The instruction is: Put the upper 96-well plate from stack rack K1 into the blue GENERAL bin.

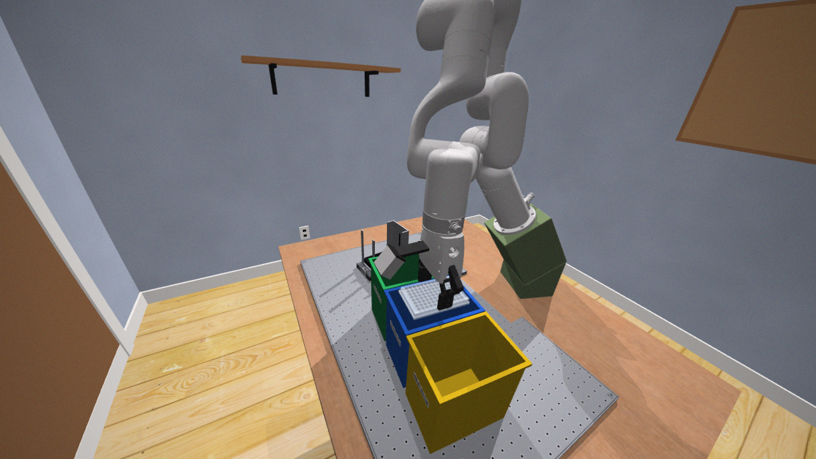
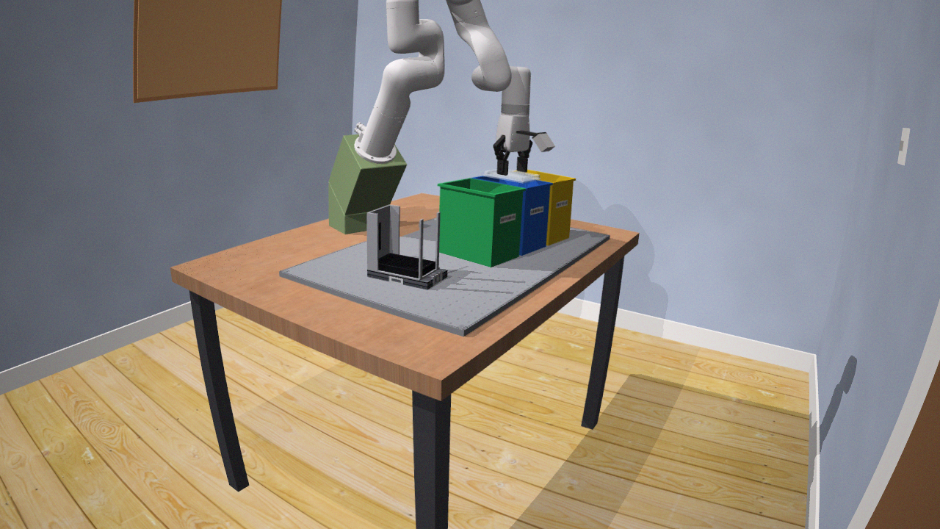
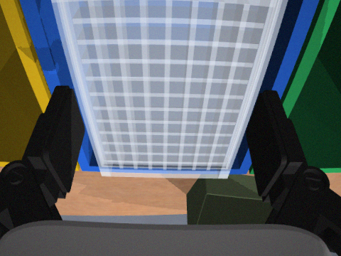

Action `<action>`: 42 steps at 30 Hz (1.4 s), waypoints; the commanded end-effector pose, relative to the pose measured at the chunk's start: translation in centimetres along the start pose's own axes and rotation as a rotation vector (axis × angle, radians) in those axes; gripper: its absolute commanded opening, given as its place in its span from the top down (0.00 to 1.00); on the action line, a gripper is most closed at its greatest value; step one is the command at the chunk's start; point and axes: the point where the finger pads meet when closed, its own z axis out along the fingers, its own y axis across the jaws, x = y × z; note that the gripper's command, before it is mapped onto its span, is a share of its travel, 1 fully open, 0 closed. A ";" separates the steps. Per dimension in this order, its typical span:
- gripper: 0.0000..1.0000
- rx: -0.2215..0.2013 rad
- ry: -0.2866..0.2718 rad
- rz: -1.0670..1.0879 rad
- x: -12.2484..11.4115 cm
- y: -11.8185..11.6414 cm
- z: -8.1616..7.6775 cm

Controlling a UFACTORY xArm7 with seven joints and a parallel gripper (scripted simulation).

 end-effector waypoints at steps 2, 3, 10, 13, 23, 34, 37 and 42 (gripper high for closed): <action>0.00 0.002 0.002 0.000 0.1 -0.1 -0.1; 0.00 0.002 0.002 0.000 0.1 -0.1 -0.1; 0.00 0.002 0.003 0.000 0.1 -0.1 -0.1; 0.00 0.002 0.003 0.000 0.1 -0.1 -0.1; 0.00 0.002 0.003 0.000 0.1 -0.1 -0.1; 0.00 0.002 0.003 0.000 0.1 -0.1 -1.7; 0.00 0.002 0.003 0.000 0.1 -0.1 -2.5; 0.00 0.002 0.003 0.000 0.1 -0.1 -3.8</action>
